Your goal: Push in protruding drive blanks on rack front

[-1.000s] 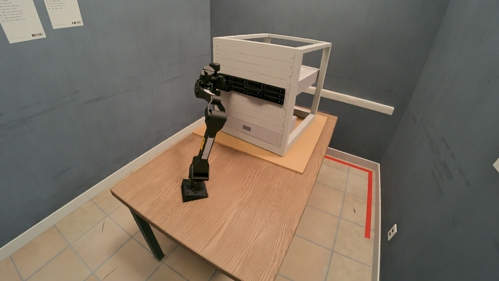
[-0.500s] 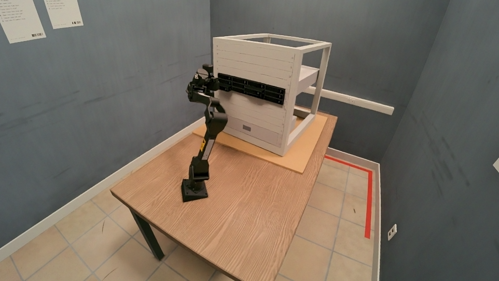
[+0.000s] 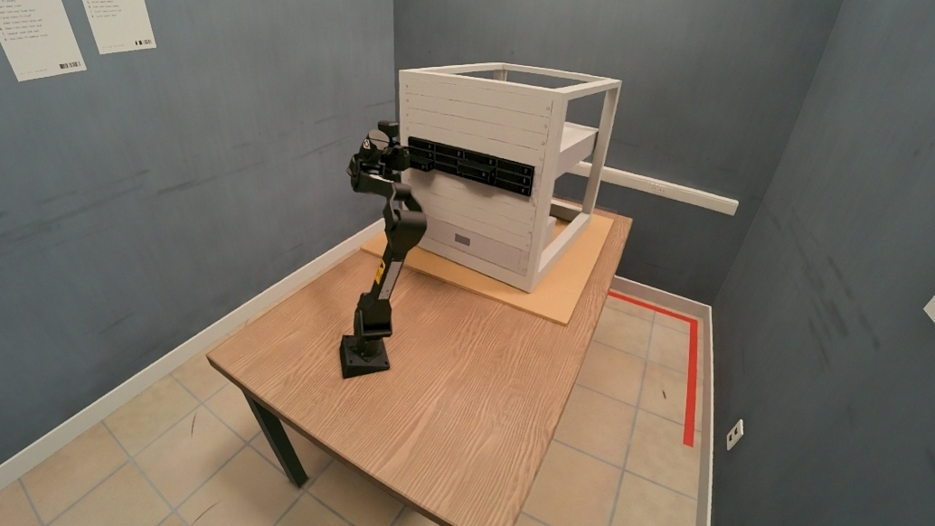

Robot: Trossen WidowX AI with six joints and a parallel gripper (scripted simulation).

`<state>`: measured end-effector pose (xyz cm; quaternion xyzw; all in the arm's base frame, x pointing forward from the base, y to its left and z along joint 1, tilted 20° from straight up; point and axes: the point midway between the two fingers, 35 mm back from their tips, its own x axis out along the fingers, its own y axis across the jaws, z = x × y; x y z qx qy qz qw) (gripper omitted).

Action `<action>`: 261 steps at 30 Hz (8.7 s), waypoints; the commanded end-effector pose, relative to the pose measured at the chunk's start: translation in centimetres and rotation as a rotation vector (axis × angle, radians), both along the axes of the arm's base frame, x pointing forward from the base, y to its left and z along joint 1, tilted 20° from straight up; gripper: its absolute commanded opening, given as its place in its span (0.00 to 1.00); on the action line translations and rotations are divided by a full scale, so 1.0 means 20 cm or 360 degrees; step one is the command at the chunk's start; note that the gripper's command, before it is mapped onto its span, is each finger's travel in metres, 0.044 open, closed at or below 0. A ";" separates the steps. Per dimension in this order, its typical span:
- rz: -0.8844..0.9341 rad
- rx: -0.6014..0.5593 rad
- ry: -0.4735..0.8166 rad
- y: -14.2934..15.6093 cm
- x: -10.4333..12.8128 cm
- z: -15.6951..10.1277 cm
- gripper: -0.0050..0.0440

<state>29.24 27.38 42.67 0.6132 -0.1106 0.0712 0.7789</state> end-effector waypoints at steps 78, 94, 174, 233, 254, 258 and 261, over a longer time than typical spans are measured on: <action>-0.0003 0.0038 -0.0018 -0.06 0.12 -0.06 0.00; -0.0003 0.0038 -0.0018 -0.06 0.16 -0.05 0.00; -0.0003 0.0038 -0.0018 -0.07 0.27 -0.02 0.00; -0.0003 0.0038 -0.0018 -0.06 0.01 -0.09 0.00; -0.0003 0.0038 -0.0018 -0.06 0.01 -0.09 0.00; -0.0003 0.0038 -0.0018 -0.06 0.01 -0.09 0.00; -0.0003 0.0038 -0.0018 -0.06 0.01 -0.09 0.00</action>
